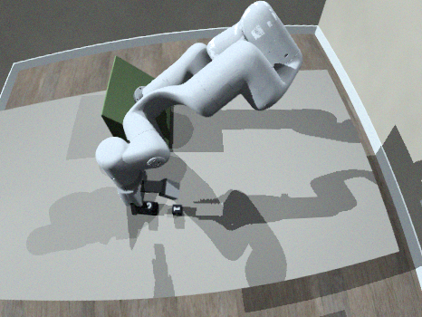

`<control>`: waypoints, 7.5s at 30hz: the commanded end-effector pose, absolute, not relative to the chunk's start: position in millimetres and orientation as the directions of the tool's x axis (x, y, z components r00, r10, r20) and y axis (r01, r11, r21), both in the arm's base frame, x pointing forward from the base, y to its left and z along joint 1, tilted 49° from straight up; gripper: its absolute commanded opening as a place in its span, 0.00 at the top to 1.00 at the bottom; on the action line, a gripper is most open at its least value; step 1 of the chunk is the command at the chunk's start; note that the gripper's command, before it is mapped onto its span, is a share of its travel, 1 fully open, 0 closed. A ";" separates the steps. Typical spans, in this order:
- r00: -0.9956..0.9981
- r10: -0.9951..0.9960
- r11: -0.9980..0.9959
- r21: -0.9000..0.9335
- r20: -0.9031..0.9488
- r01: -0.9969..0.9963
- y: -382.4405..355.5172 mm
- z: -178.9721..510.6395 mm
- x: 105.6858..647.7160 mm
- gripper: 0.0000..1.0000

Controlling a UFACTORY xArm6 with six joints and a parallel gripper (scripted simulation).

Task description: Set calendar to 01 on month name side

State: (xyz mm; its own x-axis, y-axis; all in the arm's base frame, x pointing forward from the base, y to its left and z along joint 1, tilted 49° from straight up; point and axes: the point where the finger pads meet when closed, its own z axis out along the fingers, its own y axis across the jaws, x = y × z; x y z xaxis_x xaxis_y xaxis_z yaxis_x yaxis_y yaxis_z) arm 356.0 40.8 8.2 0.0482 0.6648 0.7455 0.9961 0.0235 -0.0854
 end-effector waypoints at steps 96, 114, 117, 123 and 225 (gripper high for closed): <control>0.048 0.666 0.022 -0.083 0.745 0.996 78.7 -25.0 354.0 0.53; 0.048 0.666 0.022 -0.083 0.745 0.996 78.6 -25.2 355.1 0.53; 0.048 0.666 0.022 -0.083 0.745 0.996 78.6 -25.2 355.2 0.53; 0.048 0.666 0.022 -0.083 0.745 0.996 78.6 -25.2 355.2 0.53; 0.048 0.666 0.022 -0.083 0.745 0.996 98.2 -42.5 353.3 0.73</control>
